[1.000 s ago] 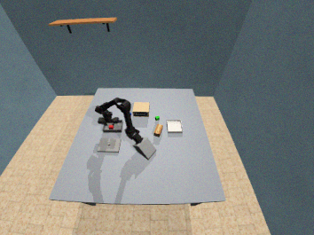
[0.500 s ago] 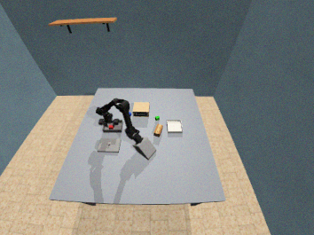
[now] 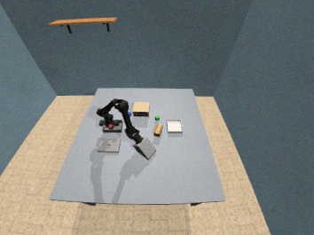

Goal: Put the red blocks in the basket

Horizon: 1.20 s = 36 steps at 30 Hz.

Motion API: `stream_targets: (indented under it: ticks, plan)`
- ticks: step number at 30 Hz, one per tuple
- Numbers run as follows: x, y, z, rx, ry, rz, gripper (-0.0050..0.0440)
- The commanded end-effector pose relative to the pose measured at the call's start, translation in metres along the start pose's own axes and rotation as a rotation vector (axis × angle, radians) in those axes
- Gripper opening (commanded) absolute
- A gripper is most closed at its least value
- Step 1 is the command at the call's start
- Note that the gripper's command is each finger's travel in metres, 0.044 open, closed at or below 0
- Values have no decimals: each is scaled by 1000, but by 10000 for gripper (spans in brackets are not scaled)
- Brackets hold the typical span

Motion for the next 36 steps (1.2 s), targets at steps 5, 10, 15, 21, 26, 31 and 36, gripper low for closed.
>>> stream_targets:
  ticks: [5, 10, 15, 21, 26, 31, 36]
  plan:
    - [0, 0, 1, 3, 1, -5, 0]
    - [0, 0, 1, 3, 1, -5, 0]
    - [0, 0, -7, 3, 1, -5, 0]
    - [0, 0, -19, 3, 1, -5, 0]
    - [0, 0, -26, 3, 1, -5, 0]
    - [0, 0, -52, 3, 1, -5, 0]
    - [0, 0, -79, 3, 1, -5, 0]
Point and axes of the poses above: the point midway between the two fingers, 35 mm back from their tips, its own z axis out along the fingers, its own x axis across the jaws, y = z × x, the point moved 1 cm from there along -z, back along the fingers, and after that the axes turned 2 degrees about -z, right-handed, at the moved point
